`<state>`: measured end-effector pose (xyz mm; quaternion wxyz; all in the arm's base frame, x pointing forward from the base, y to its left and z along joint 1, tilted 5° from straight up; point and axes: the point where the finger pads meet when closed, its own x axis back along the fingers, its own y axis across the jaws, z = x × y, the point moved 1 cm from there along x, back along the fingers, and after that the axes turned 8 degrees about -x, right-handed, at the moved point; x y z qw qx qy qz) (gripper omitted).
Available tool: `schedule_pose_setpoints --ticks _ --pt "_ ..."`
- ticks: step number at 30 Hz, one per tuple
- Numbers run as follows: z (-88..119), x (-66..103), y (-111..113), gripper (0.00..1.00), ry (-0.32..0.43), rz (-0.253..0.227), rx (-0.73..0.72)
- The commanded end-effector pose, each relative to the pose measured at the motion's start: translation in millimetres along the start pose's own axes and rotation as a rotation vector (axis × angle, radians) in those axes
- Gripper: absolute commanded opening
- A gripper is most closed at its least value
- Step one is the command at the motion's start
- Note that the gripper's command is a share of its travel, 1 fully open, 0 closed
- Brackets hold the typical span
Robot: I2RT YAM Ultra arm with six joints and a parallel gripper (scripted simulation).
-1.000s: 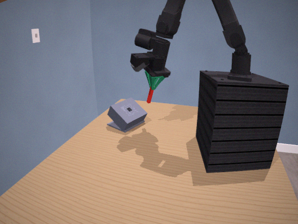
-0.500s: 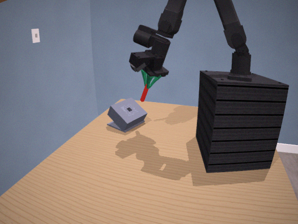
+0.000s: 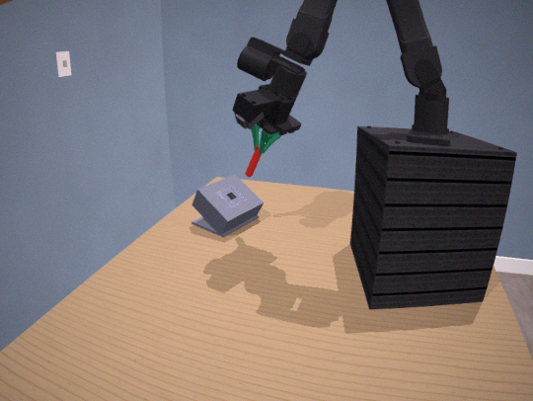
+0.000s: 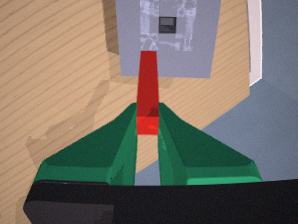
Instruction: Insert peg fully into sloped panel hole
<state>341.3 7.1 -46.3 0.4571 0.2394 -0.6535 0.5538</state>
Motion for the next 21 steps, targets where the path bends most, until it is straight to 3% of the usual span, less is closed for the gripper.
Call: schedule_pose_setpoints --ticks 1,21 --pt "-4.2 5.2 -15.6 0.00 -0.017 0.053 0.004" --pt "-6.7 -15.5 -23.3 0.00 -0.016 0.054 0.004"
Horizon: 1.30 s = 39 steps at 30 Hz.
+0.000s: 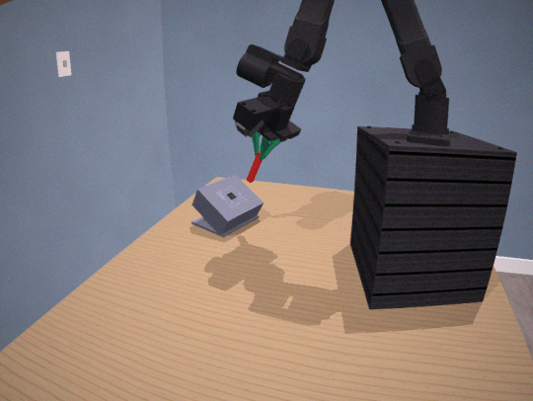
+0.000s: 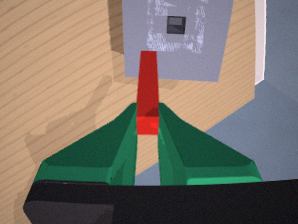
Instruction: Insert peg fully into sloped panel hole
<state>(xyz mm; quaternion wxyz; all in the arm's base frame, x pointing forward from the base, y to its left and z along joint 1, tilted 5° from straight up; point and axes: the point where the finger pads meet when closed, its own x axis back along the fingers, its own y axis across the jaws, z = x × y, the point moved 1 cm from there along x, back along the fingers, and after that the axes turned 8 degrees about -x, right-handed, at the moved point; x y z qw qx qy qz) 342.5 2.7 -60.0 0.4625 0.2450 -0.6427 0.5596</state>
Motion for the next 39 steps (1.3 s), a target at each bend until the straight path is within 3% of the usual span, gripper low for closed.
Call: schedule_pose_setpoints --ticks 1,25,39 --pt "-9.4 -1.7 -28.3 0.00 -0.029 0.067 -0.018" --pt "-16.1 -32.3 -42.6 0.00 -0.029 0.068 -0.019" --pt "-17.3 -39.2 -45.1 0.00 -0.029 0.068 -0.018"
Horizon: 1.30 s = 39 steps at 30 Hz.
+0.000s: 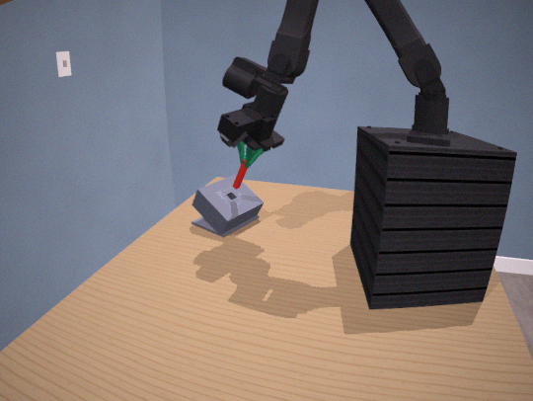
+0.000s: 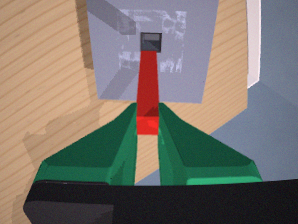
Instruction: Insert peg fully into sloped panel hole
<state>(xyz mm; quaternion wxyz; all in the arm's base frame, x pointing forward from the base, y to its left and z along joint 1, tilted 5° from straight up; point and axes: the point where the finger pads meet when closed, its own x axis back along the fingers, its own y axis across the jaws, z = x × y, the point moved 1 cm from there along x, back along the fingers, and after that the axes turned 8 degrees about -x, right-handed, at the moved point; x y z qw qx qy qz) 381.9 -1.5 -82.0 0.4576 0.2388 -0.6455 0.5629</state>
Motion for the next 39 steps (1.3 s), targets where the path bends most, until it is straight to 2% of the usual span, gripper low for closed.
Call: schedule_pose_setpoints --ticks 1,21,39 --pt "-7.6 -2.7 -22.1 0.00 -0.029 0.050 -0.016" --pt "-9.2 -24.7 -24.4 0.00 -0.029 0.051 -0.016" --pt "-9.7 -37.7 -24.4 0.00 -0.029 0.051 -0.016"
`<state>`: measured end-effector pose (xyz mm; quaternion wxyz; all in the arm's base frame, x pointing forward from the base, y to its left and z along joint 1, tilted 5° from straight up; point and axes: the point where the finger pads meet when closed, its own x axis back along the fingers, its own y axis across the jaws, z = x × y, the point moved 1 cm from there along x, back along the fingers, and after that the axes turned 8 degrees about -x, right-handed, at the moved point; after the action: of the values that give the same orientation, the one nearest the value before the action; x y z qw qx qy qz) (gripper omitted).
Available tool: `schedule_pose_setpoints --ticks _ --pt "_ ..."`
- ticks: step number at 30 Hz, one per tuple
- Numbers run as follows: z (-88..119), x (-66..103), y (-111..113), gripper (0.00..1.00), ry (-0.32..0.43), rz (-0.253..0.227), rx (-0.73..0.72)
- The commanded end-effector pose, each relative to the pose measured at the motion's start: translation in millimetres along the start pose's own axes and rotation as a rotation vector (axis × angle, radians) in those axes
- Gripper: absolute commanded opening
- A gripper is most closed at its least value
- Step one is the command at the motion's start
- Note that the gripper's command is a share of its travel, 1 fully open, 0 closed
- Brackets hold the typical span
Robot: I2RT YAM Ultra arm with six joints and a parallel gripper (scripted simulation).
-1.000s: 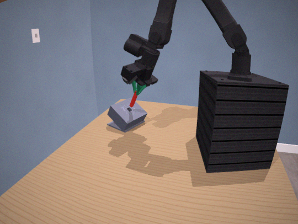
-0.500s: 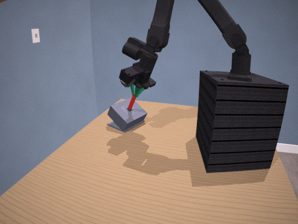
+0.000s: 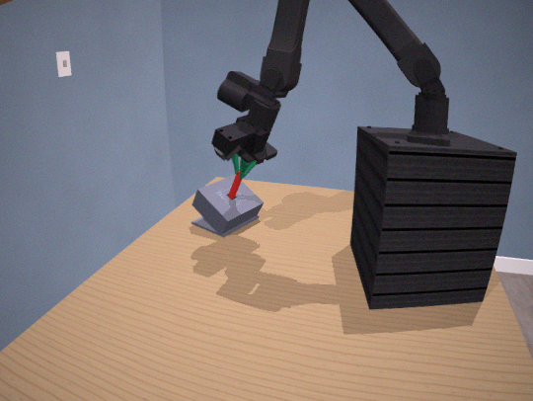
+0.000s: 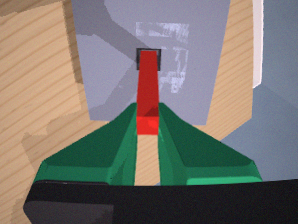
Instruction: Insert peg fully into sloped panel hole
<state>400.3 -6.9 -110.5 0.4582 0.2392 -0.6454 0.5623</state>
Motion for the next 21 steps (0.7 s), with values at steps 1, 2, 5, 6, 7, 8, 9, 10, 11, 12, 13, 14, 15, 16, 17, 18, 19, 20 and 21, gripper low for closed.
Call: schedule_pose_setpoints --ticks 1,2,5,6,7,8,9,10,11,12,13,14,15,16,17,18,19,20,21 --pt "-7.5 -4.6 -22.6 0.00 -0.029 0.053 -0.015" --pt "-7.5 -5.6 -22.6 0.00 -0.029 0.053 -0.015" --pt "-7.7 -8.9 -22.6 0.00 -0.029 0.053 -0.015" --pt "-7.7 -9.9 -22.6 0.00 -0.029 0.053 -0.015" --pt "-7.7 -9.9 -22.6 0.00 -0.029 0.053 -0.015" --pt "-7.7 -9.9 -22.6 0.00 -0.029 0.053 -0.015" --pt "-7.8 -11.0 -22.7 0.00 -0.029 0.053 -0.015" --pt "-7.8 -12.1 -22.8 0.00 -0.029 0.053 -0.015" --pt "-7.9 -13.2 -22.9 0.00 -0.029 0.053 -0.015" --pt "-8.0 -14.2 -23.0 0.00 -0.029 0.053 -0.015" --pt "-8.1 -15.3 -23.1 0.00 -0.029 0.053 -0.015" --pt "-8.1 -16.4 -23.2 0.00 -0.029 0.053 -0.015" --pt "-8.2 -17.5 -23.3 0.00 -0.029 0.053 -0.015" --pt "-8.2 -18.5 -23.3 0.00 -0.029 0.053 -0.015" --pt "-8.2 -19.6 -23.3 0.00 -0.029 0.053 -0.015" --pt "-8.2 -20.6 -23.3 0.00 -0.029 0.053 -0.015" --pt "-8.2 -21.6 -23.3 0.00 -0.029 0.053 -0.015" --pt "-8.2 -22.5 -23.3 0.00 -0.029 0.053 -0.015" --pt "-8.3 -23.2 -23.2 0.00 -0.029 0.053 -0.015"
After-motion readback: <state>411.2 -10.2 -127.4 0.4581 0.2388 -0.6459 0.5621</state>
